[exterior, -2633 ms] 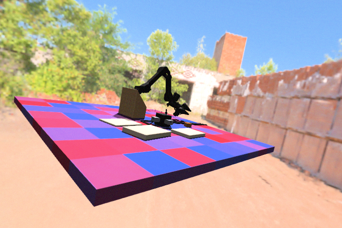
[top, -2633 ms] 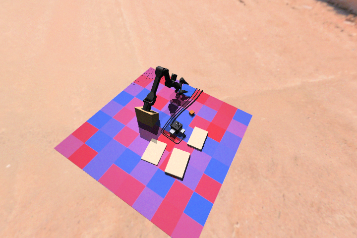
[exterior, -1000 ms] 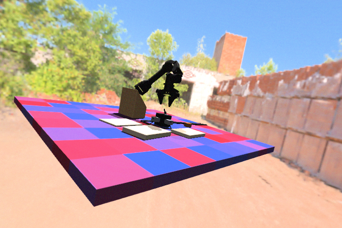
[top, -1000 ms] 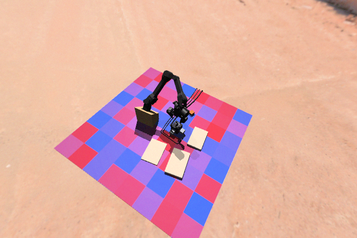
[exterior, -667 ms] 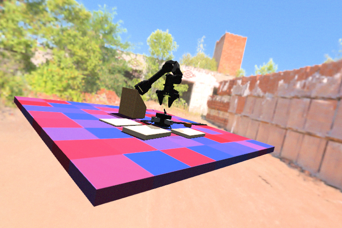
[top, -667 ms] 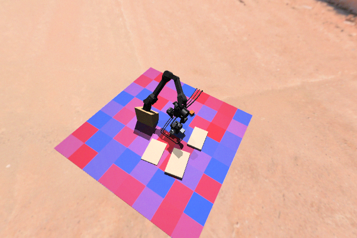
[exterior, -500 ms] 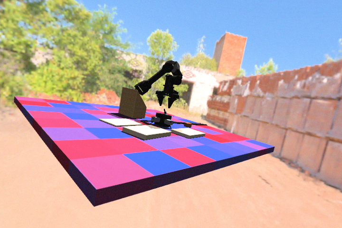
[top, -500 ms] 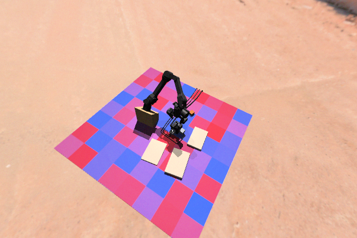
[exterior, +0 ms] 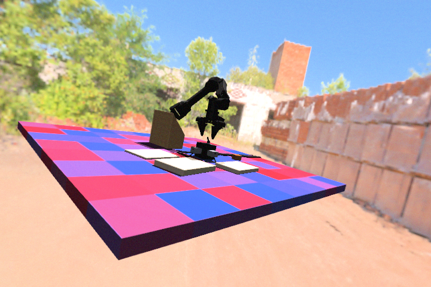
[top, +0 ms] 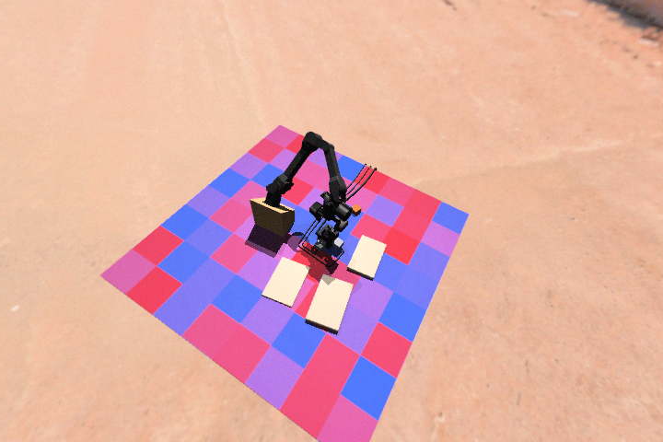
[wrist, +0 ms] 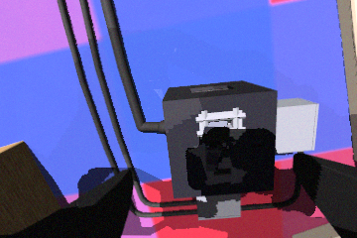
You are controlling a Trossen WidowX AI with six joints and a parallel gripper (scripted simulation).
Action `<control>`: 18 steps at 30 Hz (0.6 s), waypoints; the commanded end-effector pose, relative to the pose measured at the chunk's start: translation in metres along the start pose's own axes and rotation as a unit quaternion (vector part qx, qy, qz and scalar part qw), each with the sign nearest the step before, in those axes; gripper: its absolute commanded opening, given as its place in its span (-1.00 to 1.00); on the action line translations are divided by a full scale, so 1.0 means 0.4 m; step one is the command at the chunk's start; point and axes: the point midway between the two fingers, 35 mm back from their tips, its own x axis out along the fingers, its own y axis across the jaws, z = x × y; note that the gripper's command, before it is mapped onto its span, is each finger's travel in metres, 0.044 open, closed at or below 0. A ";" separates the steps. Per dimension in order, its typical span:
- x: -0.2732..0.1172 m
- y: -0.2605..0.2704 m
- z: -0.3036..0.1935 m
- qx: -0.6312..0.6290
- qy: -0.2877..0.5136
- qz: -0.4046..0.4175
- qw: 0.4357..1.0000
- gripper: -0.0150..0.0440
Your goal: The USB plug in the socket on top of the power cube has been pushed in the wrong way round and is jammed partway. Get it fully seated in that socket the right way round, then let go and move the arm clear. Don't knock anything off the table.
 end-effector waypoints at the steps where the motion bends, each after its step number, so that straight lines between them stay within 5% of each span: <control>1: 0.007 0.001 0.005 0.004 -0.002 0.000 1.000 1.00; 4: 0.008 0.001 0.009 0.004 -0.002 0.000 1.000 1.00; 18: 0.007 0.002 0.005 0.001 0.000 0.002 1.000 -0.25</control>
